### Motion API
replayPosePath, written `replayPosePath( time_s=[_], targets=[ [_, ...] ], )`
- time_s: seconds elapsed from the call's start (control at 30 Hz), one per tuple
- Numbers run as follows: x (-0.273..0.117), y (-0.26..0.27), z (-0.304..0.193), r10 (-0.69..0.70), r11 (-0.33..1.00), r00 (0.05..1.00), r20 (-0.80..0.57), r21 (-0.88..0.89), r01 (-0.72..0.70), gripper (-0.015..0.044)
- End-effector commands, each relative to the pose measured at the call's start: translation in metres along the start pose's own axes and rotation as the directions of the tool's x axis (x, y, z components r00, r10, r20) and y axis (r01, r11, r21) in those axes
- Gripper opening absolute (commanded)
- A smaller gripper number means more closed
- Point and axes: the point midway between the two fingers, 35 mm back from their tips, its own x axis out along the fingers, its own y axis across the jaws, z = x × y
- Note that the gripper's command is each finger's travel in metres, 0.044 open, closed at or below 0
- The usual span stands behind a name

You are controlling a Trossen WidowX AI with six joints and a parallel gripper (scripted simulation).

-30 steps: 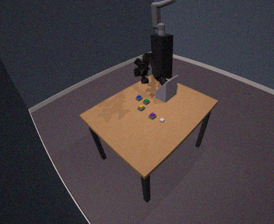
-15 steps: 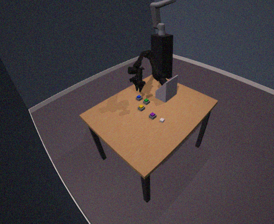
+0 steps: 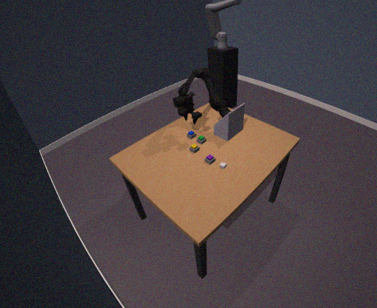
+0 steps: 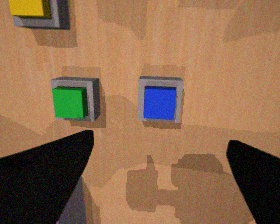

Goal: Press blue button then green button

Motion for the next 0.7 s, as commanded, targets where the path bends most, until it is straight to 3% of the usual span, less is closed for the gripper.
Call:
replayPosePath(
  time_s=[0.0,0.13,0.37,0.67],
  targets=[
    [0.018,0.000,0.001,-0.002,1.000,1.000,-0.009,-0.010,0.002,0.0321],
    [0.058,-0.003,-0.002,-0.010,1.000,1.000,-0.007,-0.010,0.010,0.0216],
    [0.060,-0.003,-0.002,-0.012,1.000,1.000,-0.007,-0.011,0.012,0.0032],
    [0.060,-0.003,-0.002,-0.012,1.000,1.000,-0.007,-0.011,0.012,0.0020]
  ],
)
